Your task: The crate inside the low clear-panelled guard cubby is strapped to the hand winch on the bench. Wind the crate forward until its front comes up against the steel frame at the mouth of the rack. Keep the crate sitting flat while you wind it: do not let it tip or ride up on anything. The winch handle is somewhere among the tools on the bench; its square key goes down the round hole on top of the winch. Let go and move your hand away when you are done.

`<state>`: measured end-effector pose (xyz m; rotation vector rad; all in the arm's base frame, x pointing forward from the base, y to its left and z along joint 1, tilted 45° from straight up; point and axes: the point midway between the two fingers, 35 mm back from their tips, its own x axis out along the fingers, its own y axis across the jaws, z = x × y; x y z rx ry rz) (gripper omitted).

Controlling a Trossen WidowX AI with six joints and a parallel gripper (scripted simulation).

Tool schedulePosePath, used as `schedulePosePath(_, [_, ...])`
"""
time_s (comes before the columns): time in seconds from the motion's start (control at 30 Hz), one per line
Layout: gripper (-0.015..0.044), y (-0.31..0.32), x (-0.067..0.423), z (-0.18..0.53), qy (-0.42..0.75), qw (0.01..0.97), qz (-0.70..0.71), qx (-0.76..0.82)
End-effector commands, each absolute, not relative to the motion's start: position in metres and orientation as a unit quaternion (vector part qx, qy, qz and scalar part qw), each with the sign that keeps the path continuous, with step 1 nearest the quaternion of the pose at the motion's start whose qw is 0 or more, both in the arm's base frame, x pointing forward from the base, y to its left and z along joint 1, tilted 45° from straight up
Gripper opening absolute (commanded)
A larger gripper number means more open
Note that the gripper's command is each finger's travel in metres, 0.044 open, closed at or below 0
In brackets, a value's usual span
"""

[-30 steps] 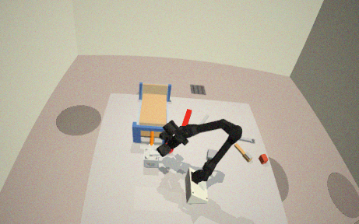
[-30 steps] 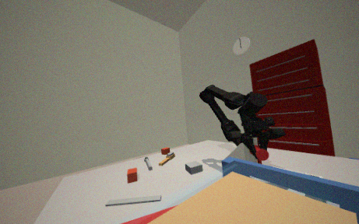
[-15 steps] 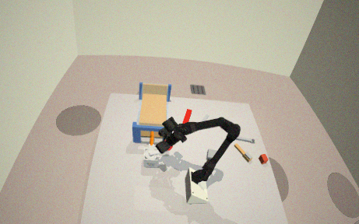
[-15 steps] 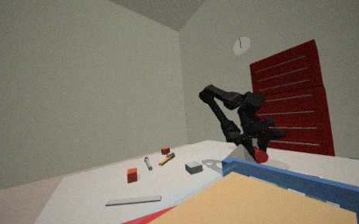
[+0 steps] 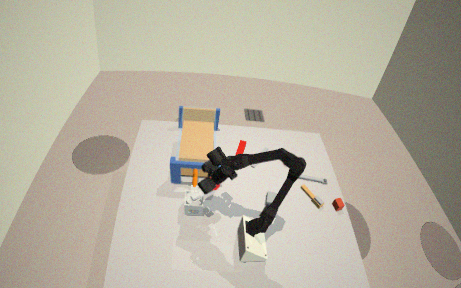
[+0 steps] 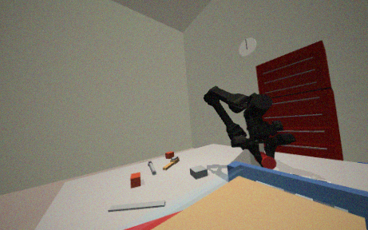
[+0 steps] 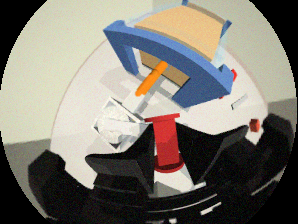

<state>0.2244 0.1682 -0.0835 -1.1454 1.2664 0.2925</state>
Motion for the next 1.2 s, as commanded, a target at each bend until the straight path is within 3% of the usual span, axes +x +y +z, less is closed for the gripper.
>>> schedulePosePath(0.0, [0.0,0.172,0.233,-0.088,0.555,0.651,0.127,-0.502])
schedulePosePath(1.17, [0.0,0.2,0.26,-0.111,0.554,0.653,0.128,-0.501])
